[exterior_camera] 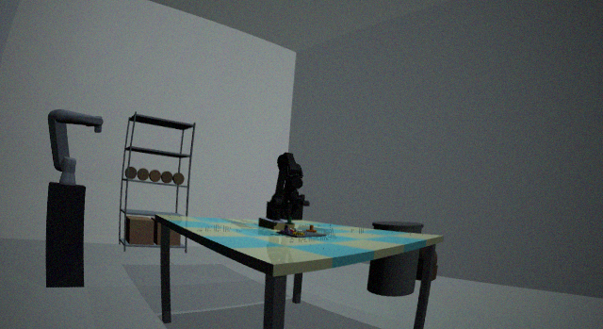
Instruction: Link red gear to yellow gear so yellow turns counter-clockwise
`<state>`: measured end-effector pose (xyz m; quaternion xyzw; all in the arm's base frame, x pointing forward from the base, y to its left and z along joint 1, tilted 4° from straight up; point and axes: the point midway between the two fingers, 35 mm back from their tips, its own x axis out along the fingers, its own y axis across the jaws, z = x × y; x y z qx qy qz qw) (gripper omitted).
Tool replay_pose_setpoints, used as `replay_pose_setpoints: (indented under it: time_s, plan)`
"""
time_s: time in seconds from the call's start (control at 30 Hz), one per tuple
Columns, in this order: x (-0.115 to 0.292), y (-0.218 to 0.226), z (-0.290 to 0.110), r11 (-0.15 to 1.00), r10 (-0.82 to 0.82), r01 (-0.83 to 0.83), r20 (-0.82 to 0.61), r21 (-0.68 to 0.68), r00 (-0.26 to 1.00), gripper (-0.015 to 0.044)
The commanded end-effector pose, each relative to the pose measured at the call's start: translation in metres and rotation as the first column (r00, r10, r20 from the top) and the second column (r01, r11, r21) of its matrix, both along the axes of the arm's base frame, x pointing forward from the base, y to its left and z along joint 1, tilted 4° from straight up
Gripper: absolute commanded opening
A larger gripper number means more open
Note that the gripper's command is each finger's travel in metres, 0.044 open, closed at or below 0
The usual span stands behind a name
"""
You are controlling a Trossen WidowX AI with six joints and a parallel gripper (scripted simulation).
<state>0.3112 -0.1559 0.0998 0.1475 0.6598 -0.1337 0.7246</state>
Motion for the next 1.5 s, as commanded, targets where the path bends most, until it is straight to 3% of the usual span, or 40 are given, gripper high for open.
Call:
replay_pose_setpoints:
  time_s: [0.0,0.27,0.57,0.77,1.47]
  plan:
    - [0.0,0.0,0.0,1.0,-0.031,0.031,0.003,0.004,1.0,0.0]
    - [0.001,0.0,-0.002,1.0,-0.028,0.028,0.003,0.004,1.0,0.0]
    - [0.001,0.0,-0.014,0.993,0.12,-0.12,0.002,-0.01,0.993,0.0]
    - [0.002,0.0,-0.022,0.991,0.13,-0.13,0.002,-0.011,0.992,0.0]
    - [0.004,0.0,-0.043,0.946,-0.323,0.323,-0.003,0.033,0.947,0.0]
